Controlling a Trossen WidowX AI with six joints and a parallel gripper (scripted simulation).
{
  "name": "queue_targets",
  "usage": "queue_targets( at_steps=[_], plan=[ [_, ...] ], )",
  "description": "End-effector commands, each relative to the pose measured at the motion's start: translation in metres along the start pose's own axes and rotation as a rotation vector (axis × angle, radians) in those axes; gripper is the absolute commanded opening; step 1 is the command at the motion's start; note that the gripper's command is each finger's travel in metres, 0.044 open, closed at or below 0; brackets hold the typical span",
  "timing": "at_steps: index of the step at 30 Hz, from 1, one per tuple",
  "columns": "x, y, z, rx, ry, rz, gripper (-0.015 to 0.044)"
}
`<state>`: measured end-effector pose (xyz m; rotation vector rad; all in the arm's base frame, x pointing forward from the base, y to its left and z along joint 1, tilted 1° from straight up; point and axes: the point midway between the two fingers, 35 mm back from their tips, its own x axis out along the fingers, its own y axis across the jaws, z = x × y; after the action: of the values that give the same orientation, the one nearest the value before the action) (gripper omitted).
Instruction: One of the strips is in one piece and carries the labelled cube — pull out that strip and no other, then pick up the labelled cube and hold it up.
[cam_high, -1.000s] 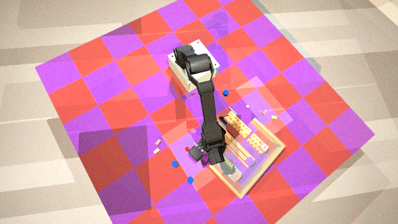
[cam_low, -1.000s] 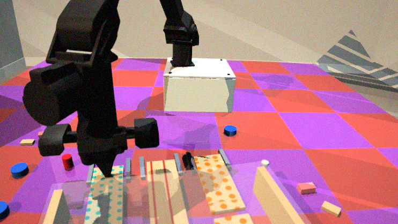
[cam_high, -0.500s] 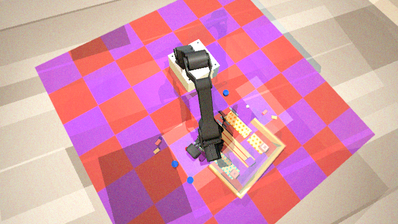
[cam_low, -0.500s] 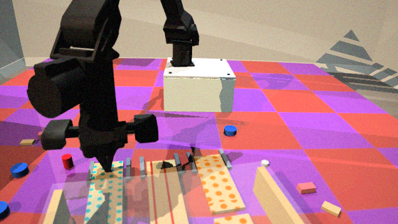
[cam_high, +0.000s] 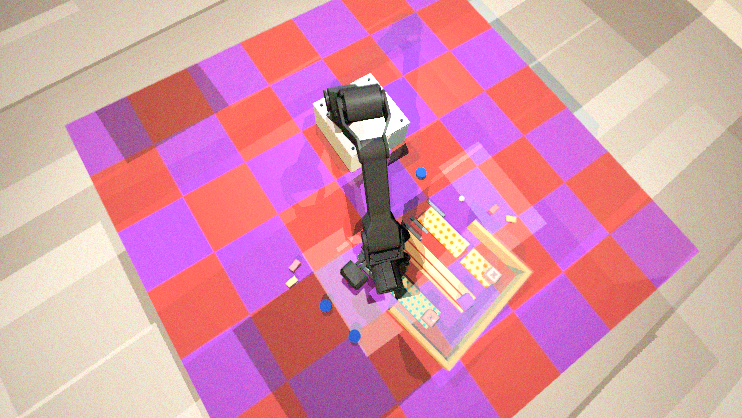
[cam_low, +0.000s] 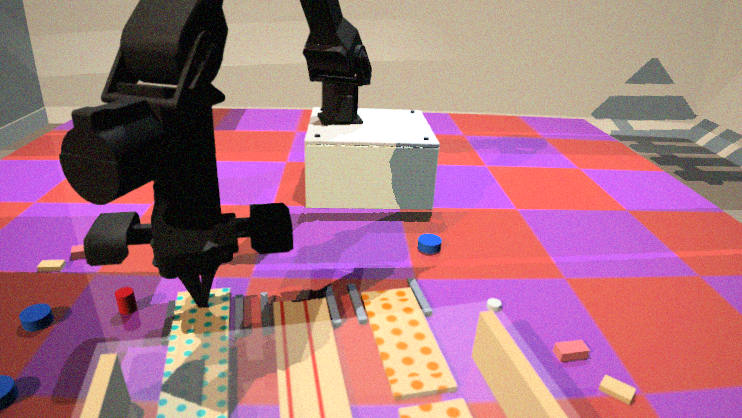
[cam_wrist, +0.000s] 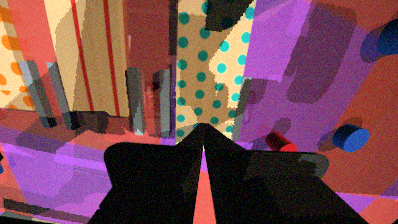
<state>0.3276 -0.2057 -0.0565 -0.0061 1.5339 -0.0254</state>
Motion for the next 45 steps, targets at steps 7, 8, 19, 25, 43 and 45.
queue_targets(
  at_steps=[7,8,19,25,43,45],
  plan=[
    [0.004,0.0,-0.021,0.002,0.017,0.005,0.0],
    [0.004,0.0,-0.022,0.002,0.017,0.005,0.0],
    [0.005,0.0,-0.04,0.002,0.018,0.005,0.0],
    [0.005,0.0,-0.048,0.002,0.019,0.005,0.0],
    [0.005,0.0,-0.075,0.002,0.022,0.005,0.0],
    [0.005,0.0,-0.078,0.002,0.022,0.005,0.0]
  ],
)
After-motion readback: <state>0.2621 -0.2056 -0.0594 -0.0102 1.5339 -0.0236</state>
